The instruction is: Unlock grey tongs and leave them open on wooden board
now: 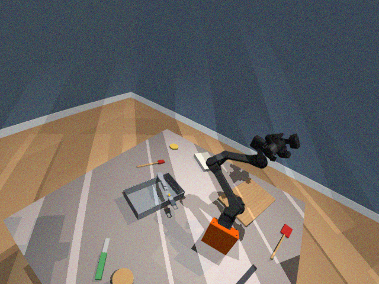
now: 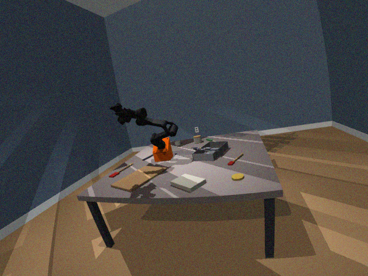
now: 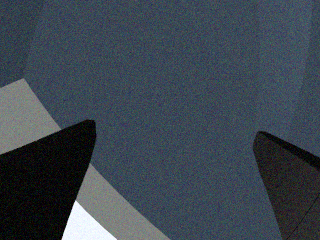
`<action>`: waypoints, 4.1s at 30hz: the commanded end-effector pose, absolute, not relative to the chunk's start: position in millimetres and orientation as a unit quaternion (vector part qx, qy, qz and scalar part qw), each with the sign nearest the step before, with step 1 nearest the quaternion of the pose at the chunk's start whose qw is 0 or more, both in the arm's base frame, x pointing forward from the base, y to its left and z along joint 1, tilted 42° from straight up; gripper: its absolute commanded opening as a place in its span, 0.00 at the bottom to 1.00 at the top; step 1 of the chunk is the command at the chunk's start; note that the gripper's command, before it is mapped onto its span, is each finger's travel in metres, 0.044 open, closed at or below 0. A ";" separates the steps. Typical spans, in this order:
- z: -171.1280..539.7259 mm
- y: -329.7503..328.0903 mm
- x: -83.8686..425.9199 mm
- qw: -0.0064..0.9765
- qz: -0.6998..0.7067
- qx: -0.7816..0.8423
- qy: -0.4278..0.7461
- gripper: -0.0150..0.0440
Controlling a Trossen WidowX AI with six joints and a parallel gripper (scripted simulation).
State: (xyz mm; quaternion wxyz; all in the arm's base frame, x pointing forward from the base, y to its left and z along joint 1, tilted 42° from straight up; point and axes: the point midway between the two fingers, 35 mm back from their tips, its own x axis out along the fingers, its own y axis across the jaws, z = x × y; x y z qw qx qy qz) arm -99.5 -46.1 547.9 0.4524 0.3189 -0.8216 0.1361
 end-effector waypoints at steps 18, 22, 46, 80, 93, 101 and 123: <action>536.8 80.5 -189.9 0.383 0.359 0.122 -0.842 0.69; 526.6 124.5 -199.2 0.380 0.415 0.057 -0.825 0.69; 435.8 337.6 -119.2 0.496 0.618 -0.237 -0.562 0.69; 263.6 410.2 127.3 0.723 0.589 -0.360 -0.021 0.69; 154.3 338.7 272.9 0.825 0.345 -0.306 0.326 0.69; 87.9 236.2 341.5 0.829 0.072 -0.227 0.506 0.69; 19.5 -33.6 365.4 0.601 -0.574 -0.148 0.536 0.69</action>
